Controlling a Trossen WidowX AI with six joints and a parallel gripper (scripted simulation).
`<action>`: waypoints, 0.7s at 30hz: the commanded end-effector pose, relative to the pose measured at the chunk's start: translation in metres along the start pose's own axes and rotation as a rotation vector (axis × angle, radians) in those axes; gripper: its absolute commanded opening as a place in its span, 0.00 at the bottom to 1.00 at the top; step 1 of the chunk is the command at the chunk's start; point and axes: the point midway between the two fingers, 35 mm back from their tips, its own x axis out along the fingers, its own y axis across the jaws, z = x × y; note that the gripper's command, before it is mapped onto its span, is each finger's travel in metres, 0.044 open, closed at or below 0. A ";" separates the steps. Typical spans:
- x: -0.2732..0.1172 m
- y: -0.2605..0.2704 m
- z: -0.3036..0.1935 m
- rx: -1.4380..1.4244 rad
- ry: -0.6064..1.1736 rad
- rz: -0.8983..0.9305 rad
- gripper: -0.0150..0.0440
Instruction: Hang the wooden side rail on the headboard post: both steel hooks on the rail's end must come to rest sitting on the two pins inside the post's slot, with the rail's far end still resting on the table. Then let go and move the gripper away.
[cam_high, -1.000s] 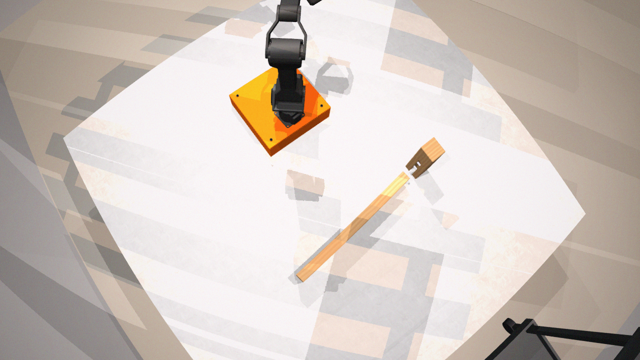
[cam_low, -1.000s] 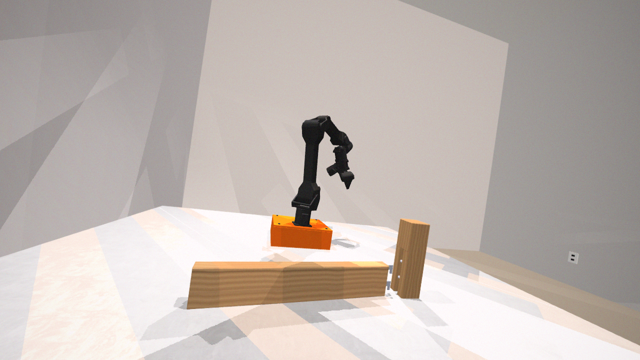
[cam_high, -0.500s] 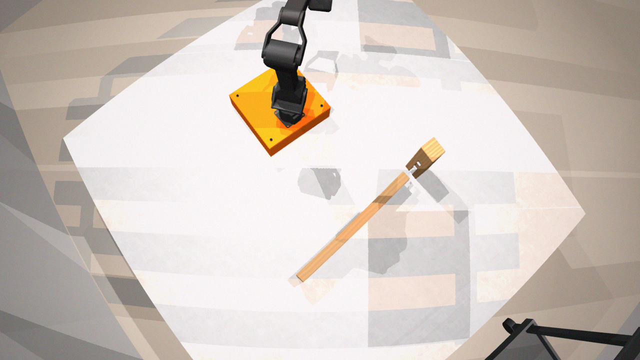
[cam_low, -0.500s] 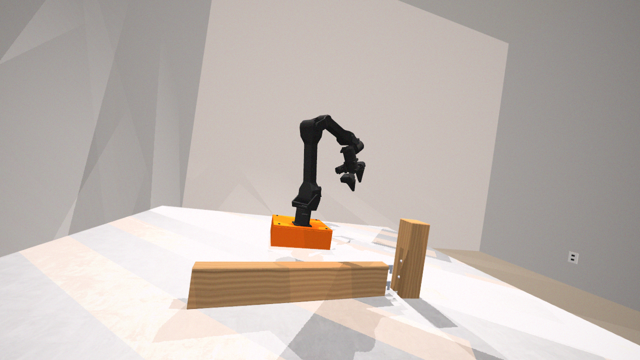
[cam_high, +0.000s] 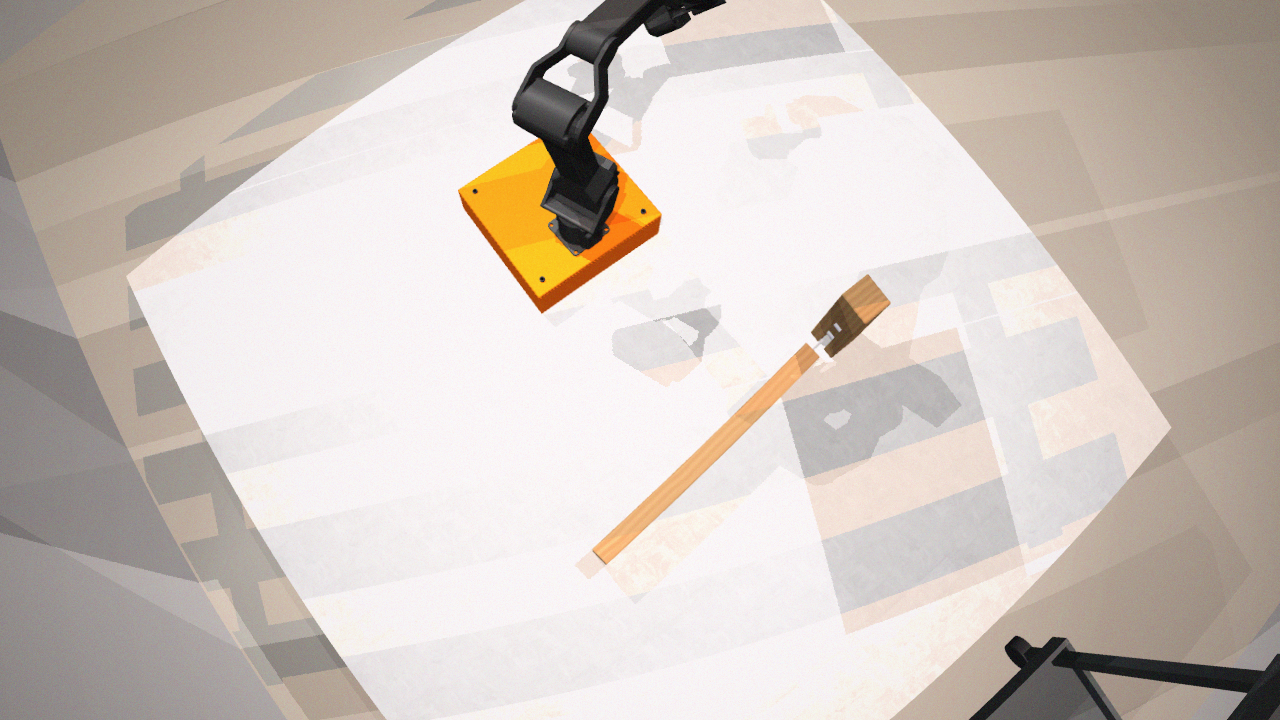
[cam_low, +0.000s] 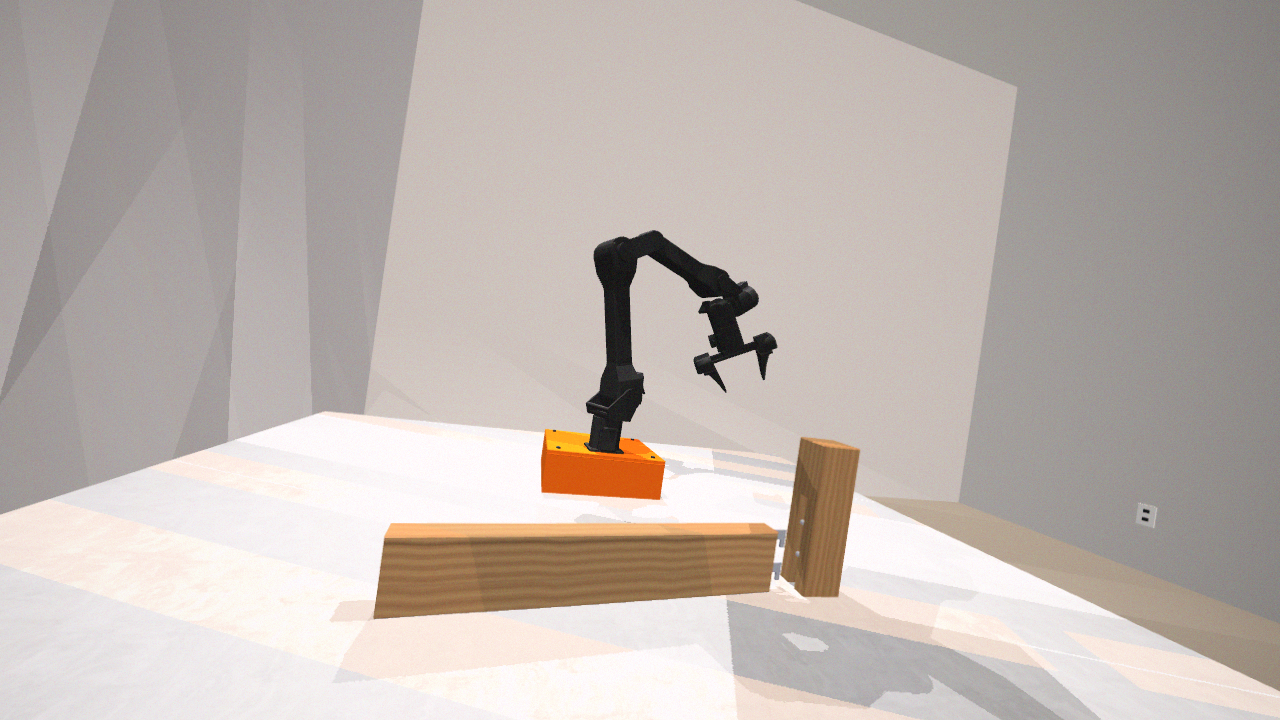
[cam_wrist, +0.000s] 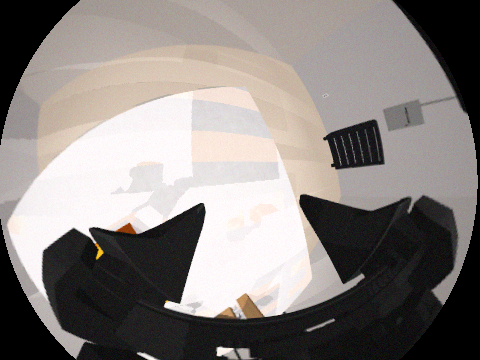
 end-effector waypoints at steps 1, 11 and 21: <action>0.006 -0.028 -0.068 0.834 0.062 -0.101 1.00; 0.005 -0.042 -0.129 1.534 0.067 -0.232 1.00; -0.001 -0.045 -0.191 2.230 0.006 -0.401 1.00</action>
